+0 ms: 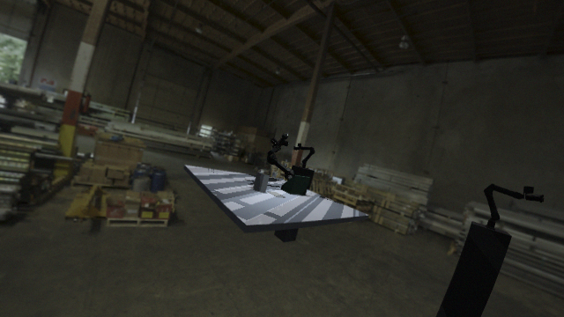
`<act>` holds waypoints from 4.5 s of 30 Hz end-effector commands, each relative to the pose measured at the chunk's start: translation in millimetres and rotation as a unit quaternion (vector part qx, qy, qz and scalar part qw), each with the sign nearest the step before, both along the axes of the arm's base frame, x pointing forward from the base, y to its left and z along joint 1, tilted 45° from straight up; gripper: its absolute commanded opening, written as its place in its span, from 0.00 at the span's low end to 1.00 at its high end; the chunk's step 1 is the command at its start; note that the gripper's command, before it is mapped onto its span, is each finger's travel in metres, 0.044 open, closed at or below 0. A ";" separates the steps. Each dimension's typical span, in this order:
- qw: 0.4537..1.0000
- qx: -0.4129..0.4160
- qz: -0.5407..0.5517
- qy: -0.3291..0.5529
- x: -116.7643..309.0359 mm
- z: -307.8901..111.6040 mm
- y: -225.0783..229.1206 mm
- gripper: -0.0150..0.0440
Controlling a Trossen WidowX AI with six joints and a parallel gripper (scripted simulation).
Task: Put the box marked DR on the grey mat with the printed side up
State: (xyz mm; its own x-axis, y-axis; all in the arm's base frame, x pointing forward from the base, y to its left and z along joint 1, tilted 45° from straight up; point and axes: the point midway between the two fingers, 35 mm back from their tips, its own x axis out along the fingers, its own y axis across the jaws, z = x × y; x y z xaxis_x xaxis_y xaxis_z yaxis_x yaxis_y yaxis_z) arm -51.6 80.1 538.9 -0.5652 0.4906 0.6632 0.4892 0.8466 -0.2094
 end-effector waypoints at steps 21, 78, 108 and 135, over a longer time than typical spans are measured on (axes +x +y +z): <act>0.990 0.090 0.054 -0.099 -59.4 -11.0 -34.3 0.25; 0.800 0.526 0.226 -0.180 -94.8 -84.3 -261.5 0.25; 0.638 0.723 0.257 -0.054 2.3 -138.1 -357.9 0.25; 0.460 0.853 0.197 0.149 132.3 -202.6 -393.0 0.25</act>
State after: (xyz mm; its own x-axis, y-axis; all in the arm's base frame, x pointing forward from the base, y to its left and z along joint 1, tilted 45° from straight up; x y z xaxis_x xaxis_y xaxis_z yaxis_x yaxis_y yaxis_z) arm 68.0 -312.8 342.9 -0.1760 -0.9843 -0.0114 0.3463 -0.0727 0.9353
